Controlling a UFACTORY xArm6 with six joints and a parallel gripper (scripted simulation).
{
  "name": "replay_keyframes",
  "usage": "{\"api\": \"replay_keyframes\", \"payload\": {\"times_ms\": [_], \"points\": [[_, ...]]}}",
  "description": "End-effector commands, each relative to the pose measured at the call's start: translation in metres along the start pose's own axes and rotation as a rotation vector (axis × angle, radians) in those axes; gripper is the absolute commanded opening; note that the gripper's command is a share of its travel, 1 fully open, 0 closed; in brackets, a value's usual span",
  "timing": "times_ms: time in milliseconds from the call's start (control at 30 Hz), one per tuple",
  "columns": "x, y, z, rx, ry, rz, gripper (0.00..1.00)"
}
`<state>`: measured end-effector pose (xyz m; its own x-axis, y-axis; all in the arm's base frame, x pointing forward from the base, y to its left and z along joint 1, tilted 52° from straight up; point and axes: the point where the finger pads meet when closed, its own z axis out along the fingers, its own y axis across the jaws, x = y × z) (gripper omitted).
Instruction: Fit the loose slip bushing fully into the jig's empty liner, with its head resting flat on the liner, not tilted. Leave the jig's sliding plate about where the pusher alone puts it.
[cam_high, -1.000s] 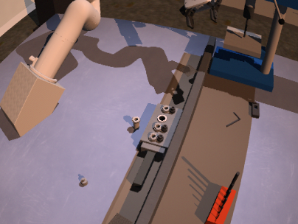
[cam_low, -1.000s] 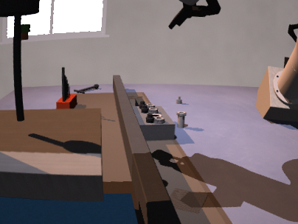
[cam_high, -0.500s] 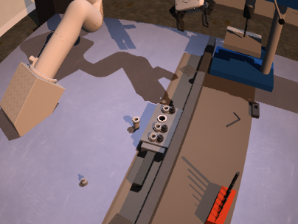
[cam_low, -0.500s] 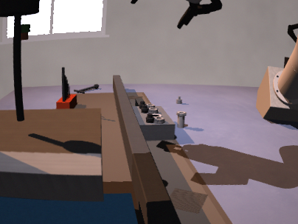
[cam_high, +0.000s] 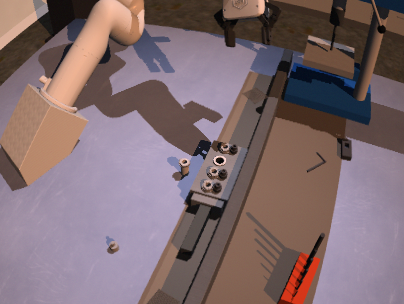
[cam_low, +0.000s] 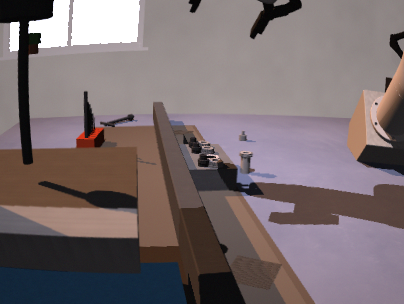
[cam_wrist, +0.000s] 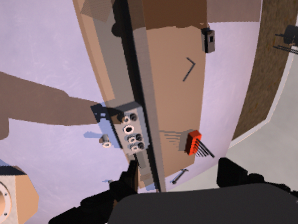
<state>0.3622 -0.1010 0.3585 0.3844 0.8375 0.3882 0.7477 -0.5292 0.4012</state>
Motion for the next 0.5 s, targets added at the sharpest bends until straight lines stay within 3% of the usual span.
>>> {"api": "replay_keyframes", "payload": {"times_ms": [0, 367, 467], "points": [[-0.014, -0.004, 0.006, 0.034, 0.058, -0.025, 1.0], [-0.048, -0.018, 0.023, 0.103, 0.184, -0.079, 1.0], [-0.066, -0.025, 0.032, 0.137, 0.25, -0.108, 1.0]]}}
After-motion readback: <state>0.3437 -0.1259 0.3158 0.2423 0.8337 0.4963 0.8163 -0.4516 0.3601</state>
